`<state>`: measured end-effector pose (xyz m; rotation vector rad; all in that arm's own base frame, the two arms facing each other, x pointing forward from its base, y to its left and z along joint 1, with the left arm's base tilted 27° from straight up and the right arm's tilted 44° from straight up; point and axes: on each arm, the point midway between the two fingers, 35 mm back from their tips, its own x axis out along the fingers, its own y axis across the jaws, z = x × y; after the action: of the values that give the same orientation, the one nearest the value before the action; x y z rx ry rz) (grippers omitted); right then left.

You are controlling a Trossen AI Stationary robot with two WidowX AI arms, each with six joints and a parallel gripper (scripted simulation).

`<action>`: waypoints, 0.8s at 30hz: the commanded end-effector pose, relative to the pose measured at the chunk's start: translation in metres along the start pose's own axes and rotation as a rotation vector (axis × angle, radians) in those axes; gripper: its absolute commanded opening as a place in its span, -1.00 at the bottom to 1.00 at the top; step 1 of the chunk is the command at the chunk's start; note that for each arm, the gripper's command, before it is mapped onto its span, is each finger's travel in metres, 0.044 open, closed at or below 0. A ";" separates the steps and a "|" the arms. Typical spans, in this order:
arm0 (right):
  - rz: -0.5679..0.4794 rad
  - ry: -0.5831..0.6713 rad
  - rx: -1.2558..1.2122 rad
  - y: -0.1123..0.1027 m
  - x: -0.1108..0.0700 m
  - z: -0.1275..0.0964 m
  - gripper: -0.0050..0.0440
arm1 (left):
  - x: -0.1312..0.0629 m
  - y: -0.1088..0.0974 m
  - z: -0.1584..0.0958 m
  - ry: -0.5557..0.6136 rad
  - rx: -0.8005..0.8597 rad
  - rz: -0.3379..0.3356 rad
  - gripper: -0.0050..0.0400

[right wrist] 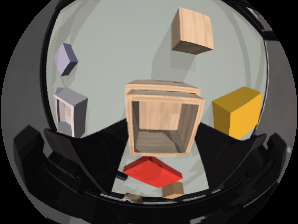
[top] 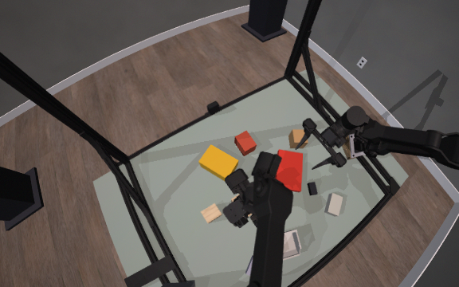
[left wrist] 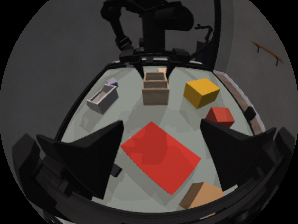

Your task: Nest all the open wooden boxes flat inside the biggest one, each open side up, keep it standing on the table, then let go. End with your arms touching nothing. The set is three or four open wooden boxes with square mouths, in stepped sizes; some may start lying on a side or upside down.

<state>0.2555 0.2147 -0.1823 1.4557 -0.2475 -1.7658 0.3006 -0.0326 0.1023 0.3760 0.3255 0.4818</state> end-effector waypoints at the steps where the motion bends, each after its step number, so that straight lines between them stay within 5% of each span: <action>1: 0.007 -0.003 -0.006 0.000 0.004 0.000 -0.80 | 0.000 0.001 -0.001 0.002 0.003 0.002 1.00; 24: 0.007 -0.003 -0.006 0.000 0.006 0.000 -0.80 | 0.000 0.001 -0.001 0.002 0.003 0.002 1.00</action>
<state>0.2556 0.2125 -0.1854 1.4557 -0.2485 -1.7654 0.3006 -0.0322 0.1022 0.3759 0.3258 0.4830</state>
